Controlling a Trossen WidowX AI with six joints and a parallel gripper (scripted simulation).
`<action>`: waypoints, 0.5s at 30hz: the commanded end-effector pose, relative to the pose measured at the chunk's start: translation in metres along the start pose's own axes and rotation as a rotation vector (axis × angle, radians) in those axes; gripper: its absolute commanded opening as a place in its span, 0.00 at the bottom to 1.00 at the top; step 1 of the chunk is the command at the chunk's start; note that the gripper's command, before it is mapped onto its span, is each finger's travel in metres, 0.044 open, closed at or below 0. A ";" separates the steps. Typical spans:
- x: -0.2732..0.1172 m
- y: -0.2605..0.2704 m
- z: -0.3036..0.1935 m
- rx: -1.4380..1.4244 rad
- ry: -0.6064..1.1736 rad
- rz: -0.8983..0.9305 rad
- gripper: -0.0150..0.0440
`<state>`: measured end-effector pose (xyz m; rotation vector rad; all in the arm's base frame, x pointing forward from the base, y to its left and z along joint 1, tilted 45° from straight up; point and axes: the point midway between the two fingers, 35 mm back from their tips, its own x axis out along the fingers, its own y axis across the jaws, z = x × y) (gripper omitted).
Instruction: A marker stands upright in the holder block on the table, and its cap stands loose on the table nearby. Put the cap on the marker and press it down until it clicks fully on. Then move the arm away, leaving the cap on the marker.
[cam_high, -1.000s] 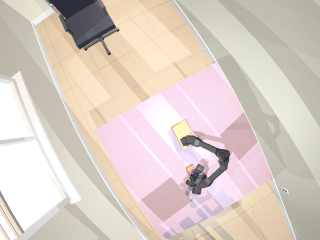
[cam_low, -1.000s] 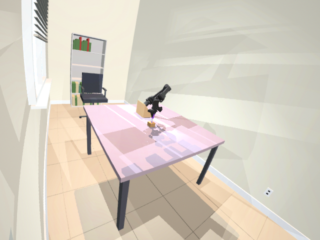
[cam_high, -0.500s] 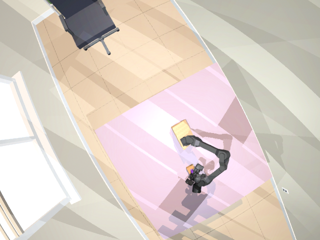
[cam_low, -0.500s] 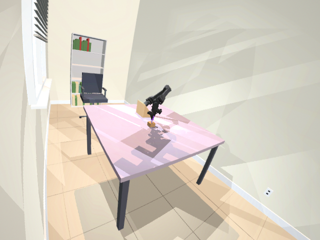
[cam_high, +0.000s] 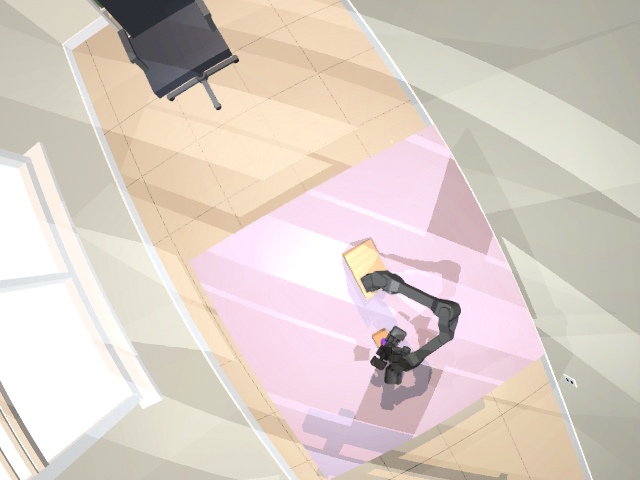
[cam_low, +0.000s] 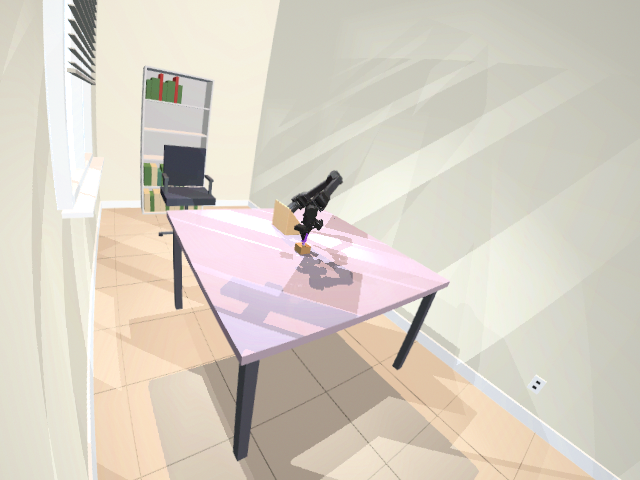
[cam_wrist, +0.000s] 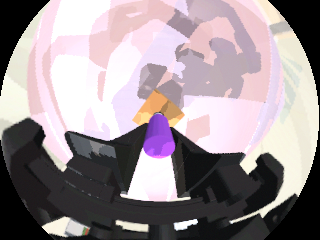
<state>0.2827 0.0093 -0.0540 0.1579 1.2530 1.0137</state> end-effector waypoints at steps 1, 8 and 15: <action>0.000 0.000 0.000 0.000 0.000 0.000 0.39; 0.000 0.000 0.000 0.000 0.000 0.000 0.70; 0.000 0.000 0.000 0.000 0.000 0.000 1.00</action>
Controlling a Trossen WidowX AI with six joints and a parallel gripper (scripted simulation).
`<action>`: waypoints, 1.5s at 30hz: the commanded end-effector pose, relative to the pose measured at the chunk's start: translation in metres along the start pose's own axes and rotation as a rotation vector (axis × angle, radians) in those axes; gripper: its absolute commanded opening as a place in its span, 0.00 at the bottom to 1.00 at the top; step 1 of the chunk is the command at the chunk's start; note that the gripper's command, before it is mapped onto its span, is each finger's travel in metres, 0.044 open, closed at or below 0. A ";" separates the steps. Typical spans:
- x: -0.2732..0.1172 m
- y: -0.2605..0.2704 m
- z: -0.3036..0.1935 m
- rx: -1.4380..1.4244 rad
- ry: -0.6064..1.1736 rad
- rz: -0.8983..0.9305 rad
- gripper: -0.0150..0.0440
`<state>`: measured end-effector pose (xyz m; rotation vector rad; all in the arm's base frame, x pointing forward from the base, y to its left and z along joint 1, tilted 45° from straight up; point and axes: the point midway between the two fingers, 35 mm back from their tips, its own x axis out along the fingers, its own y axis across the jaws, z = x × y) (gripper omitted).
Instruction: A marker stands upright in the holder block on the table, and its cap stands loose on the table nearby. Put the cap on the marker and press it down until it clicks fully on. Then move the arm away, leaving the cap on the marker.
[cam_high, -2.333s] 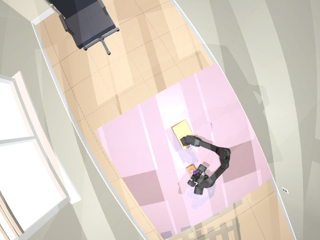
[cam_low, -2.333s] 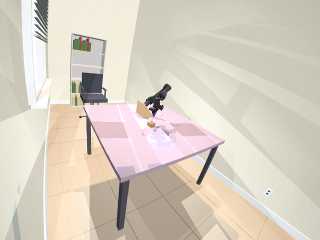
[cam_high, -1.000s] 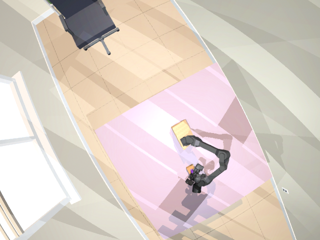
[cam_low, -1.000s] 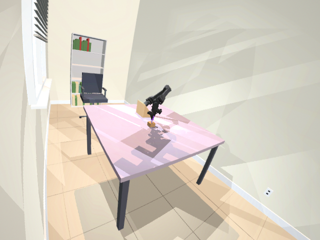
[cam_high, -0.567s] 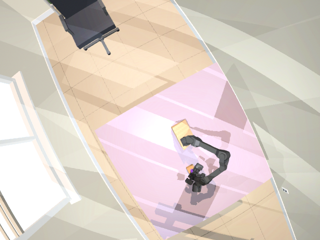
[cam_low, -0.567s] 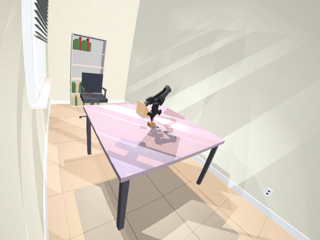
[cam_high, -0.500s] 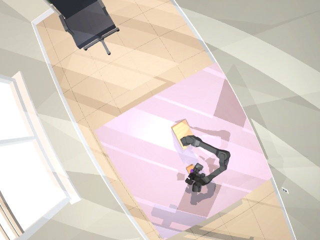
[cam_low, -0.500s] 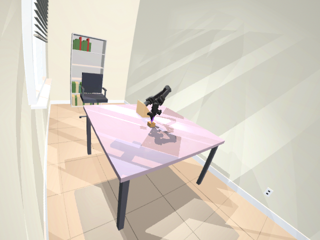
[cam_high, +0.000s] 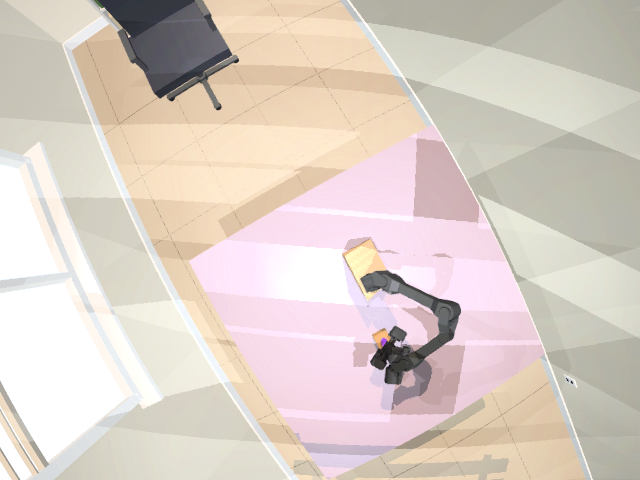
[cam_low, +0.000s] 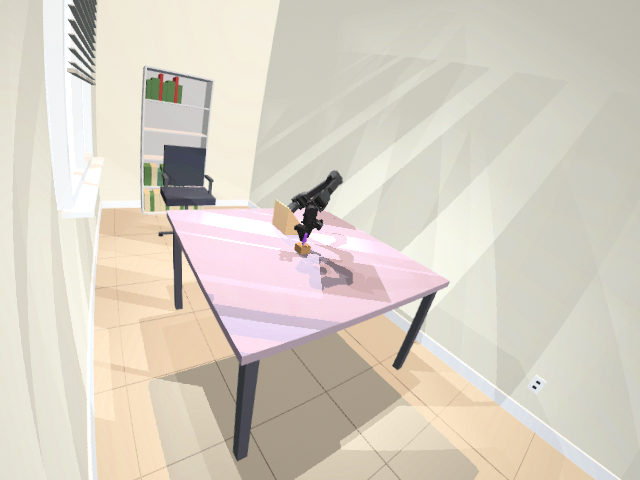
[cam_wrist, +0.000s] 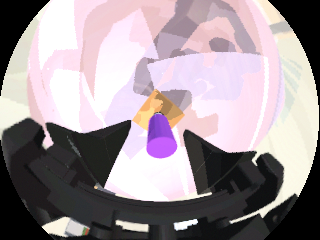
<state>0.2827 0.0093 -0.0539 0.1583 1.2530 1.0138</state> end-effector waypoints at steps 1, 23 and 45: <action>0.000 0.000 0.000 0.000 0.000 0.000 1.00; -0.066 -0.004 -0.002 0.492 -0.002 -0.001 0.60; -0.064 -0.004 -0.002 0.492 -0.002 -0.001 0.25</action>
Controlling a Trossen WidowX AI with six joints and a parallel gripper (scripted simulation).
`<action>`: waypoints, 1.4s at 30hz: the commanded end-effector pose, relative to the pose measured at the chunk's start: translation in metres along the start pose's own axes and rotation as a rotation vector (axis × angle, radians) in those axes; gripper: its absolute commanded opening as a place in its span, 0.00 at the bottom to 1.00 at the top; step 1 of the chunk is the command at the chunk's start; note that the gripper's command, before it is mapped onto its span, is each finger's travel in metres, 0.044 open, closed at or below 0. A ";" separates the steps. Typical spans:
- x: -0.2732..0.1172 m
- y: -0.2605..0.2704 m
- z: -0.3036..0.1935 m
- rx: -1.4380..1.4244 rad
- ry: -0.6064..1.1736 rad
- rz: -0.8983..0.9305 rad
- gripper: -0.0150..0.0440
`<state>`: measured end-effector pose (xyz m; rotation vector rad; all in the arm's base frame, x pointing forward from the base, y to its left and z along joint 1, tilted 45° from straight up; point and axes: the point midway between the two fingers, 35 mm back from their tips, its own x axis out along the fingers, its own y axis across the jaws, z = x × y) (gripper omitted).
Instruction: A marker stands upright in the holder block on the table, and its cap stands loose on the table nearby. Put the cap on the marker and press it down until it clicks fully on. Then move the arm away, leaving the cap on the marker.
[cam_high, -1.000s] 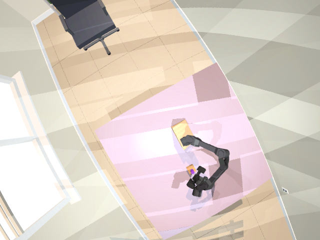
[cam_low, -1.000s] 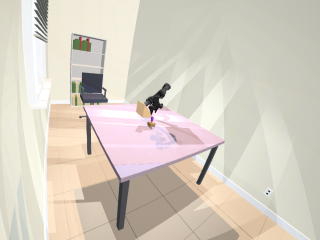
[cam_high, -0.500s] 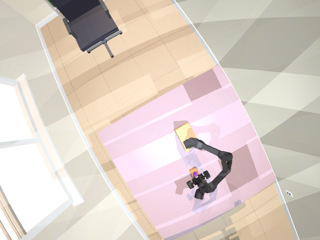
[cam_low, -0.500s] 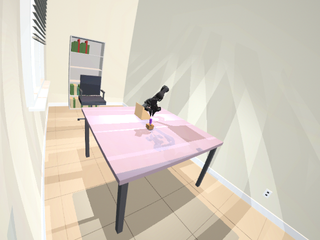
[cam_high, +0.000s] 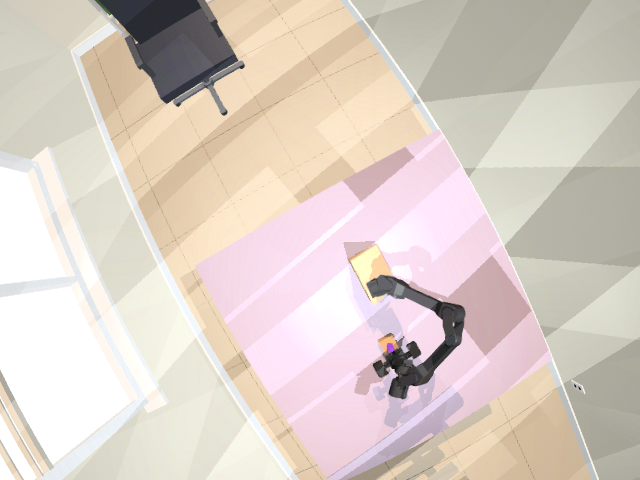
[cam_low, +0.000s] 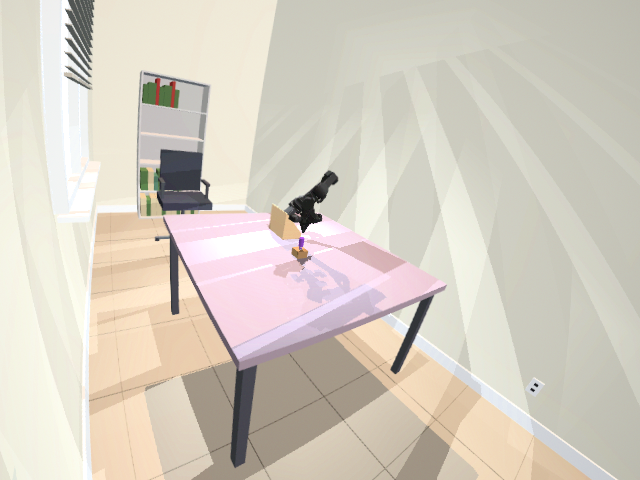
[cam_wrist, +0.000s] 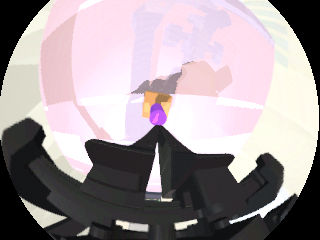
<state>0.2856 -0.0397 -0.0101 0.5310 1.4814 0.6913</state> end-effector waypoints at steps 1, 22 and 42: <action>0.002 0.000 0.000 0.006 -0.002 0.001 0.25; 0.033 0.000 0.000 0.006 -0.002 0.002 0.25; -0.053 -0.001 0.001 0.004 -0.004 -0.004 0.25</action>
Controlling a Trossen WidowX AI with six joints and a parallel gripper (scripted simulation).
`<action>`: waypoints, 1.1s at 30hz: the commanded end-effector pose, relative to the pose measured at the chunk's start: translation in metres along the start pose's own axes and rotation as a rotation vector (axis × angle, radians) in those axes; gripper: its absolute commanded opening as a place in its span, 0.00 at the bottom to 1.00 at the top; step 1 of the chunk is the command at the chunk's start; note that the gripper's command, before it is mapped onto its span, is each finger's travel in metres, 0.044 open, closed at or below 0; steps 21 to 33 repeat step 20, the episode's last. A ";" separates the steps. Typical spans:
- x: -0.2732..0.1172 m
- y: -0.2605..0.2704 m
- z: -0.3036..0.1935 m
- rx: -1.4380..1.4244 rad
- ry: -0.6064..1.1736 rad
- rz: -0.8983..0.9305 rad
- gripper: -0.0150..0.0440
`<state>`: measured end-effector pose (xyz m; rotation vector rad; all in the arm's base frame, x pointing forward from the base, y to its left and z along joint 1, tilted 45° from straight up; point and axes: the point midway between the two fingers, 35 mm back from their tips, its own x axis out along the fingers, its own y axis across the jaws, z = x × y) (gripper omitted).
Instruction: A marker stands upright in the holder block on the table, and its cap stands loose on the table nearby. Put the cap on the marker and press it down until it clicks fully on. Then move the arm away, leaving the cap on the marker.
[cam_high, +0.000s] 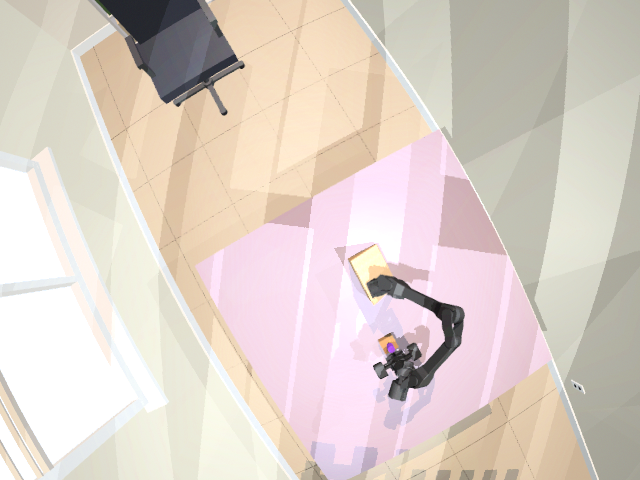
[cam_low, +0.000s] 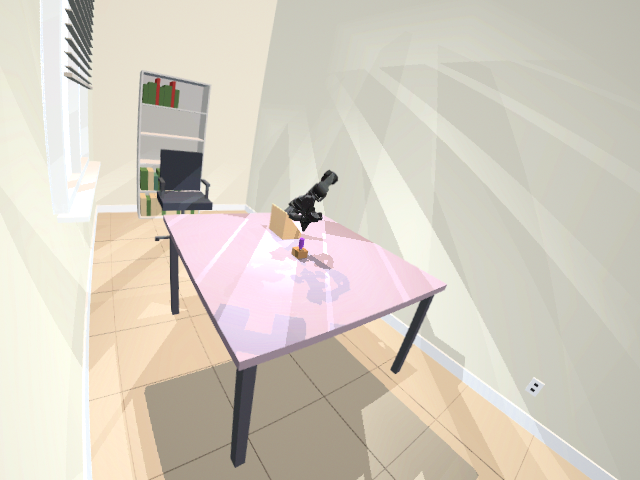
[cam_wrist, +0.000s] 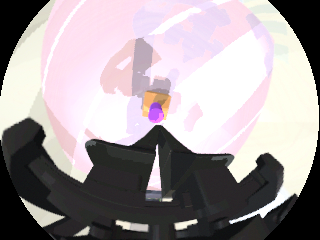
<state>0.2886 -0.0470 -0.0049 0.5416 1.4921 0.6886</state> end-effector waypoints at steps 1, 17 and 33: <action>-0.046 0.001 -0.002 -0.008 -0.010 -0.008 0.25; -0.046 0.001 -0.002 -0.008 -0.010 -0.008 0.79; -0.046 0.001 -0.002 -0.008 -0.010 -0.008 0.92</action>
